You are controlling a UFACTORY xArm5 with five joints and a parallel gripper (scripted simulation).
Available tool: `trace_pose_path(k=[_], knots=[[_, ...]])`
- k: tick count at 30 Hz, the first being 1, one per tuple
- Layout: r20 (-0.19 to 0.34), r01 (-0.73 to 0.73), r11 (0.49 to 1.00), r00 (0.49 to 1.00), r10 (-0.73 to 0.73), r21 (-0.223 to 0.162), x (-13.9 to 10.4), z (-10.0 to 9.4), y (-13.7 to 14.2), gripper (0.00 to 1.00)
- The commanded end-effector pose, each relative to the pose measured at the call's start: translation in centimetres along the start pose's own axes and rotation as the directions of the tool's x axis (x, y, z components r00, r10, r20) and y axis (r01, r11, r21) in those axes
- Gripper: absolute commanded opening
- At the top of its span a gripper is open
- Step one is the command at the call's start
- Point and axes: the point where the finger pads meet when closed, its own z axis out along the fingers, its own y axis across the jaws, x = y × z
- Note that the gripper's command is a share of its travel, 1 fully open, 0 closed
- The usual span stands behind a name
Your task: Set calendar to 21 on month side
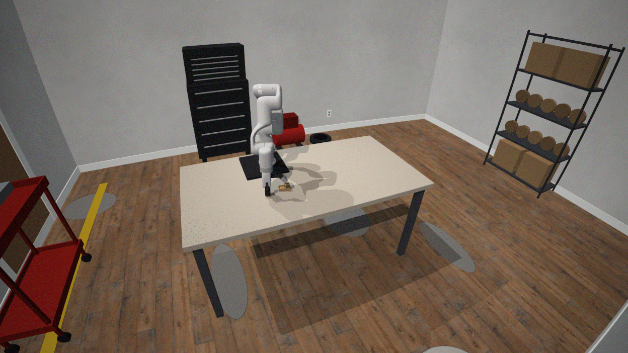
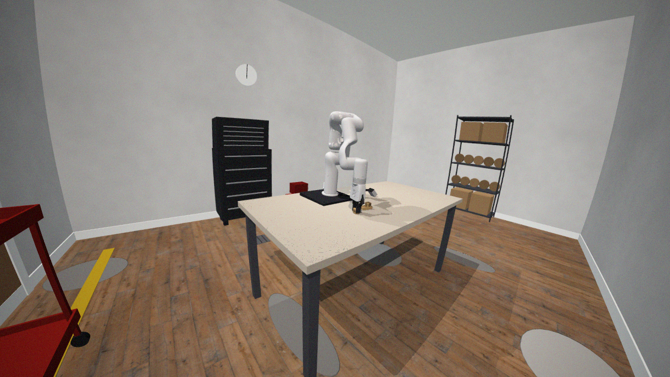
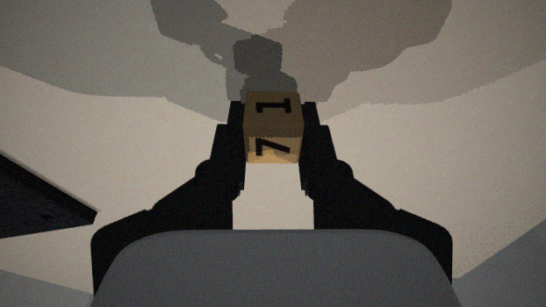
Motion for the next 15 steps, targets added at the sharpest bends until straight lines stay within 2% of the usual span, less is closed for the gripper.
trace_pose_path(k=[1, 7, 8, 10, 11, 13, 14, 15], knots=[[0.000, 0.000, 1.000, 1.000, 0.000, -0.003, 0.00, -0.09, 0.13, 0.27], [0.000, 0.000, 1.000, 1.000, 0.000, -0.003, 0.00, -0.09, 0.13, 0.27], [0.000, 0.000, 1.000, 1.000, 0.000, -0.003, 0.00, -0.09, 0.13, 0.31], [0.000, 0.000, 1.000, 1.000, 0.000, -0.003, 0.00, -0.09, 0.13, 0.31], [0.000, 0.000, 1.000, 1.000, 0.000, -0.003, 0.00, -0.09, 0.13, 0.35], [0.000, 0.000, 1.000, 1.000, 0.000, -0.003, 0.00, -0.09, 0.13, 0.35], [0.000, 0.000, 1.000, 1.000, 0.000, -0.003, 0.00, -0.09, 0.13, 0.39], [0.000, 0.000, 1.000, 1.000, 0.000, -0.003, 0.00, -0.09, 0.13, 0.39]])
